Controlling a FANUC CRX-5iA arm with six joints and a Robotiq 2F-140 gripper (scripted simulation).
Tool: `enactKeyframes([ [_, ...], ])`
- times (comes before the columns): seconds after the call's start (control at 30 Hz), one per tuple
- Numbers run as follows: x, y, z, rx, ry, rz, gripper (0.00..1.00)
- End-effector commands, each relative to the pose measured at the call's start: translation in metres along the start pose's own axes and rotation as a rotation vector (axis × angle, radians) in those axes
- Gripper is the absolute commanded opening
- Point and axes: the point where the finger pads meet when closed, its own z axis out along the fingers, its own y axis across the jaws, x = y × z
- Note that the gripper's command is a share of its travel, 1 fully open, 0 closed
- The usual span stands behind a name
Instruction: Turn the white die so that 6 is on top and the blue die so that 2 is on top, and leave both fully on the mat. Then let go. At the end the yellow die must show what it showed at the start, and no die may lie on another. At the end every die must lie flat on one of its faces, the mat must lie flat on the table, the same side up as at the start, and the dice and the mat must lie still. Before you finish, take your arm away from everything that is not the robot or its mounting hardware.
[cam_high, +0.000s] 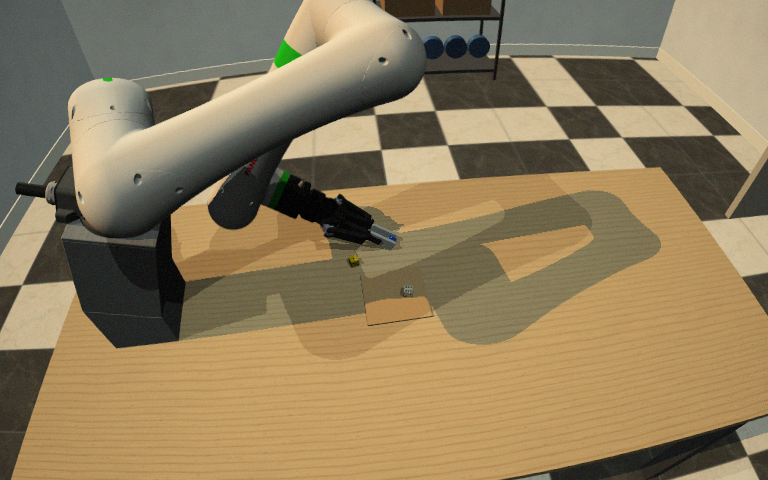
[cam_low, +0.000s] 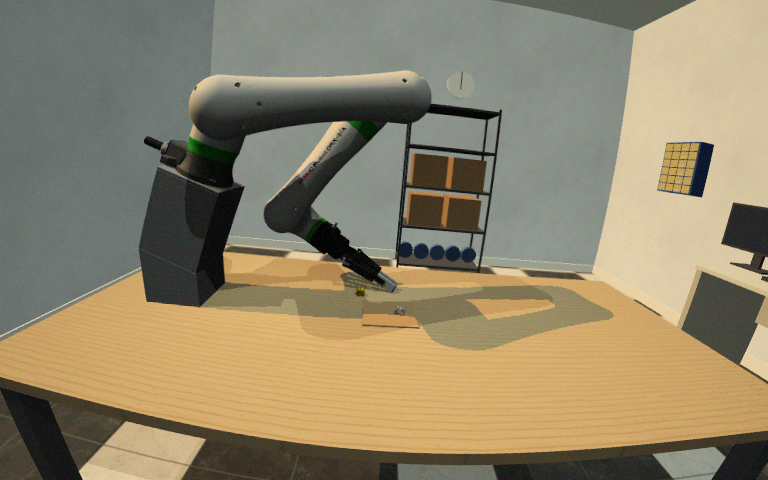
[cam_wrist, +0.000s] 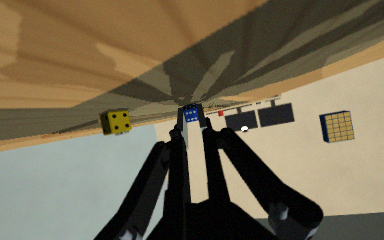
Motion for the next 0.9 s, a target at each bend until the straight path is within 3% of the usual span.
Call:
enactKeyframes([
  [0.0, 0.0, 0.0, -0.0001, 0.0, 0.0, 0.0, 0.09],
  [0.47, 0.0, 0.0, -0.0001, 0.0, 0.0, 0.0, 0.09],
  [0.87, 0.0, 0.0, -0.0001, 0.0, 0.0, 0.0, 0.19],
])
